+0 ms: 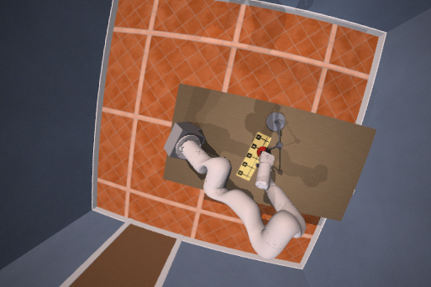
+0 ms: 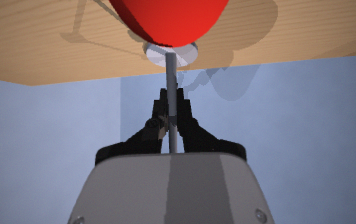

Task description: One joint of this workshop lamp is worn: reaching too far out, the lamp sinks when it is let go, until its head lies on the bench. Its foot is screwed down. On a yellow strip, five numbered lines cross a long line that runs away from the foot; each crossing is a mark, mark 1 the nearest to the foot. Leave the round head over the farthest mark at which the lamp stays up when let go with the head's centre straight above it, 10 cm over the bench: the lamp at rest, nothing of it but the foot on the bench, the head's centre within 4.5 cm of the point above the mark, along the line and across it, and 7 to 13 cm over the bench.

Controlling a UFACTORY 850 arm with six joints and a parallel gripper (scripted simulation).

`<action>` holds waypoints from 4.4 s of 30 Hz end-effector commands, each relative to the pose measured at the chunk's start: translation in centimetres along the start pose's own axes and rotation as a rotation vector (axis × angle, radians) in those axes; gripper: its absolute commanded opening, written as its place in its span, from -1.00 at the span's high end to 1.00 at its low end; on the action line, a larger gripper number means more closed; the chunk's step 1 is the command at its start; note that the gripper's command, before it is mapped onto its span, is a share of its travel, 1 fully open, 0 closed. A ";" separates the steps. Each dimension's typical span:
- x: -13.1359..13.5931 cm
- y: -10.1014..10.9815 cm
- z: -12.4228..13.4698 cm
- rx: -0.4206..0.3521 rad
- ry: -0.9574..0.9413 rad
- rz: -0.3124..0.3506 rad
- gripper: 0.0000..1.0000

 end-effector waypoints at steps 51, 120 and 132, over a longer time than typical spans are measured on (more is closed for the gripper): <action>0.0 3.5 -6.2 0.001 0.002 0.000 -1.00; 0.0 3.5 -6.1 0.001 0.002 0.000 -1.00; 0.0 3.5 -6.1 0.001 0.002 0.000 -1.00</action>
Point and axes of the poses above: the point where the finger pads meet when closed, its own y axis back along the fingers, its own x axis across the jaws, z = x × y, the point moved 4 cm from there along y, back along the fingers, and after that the axes turned 1 degree about y, right-handed, at the moved point
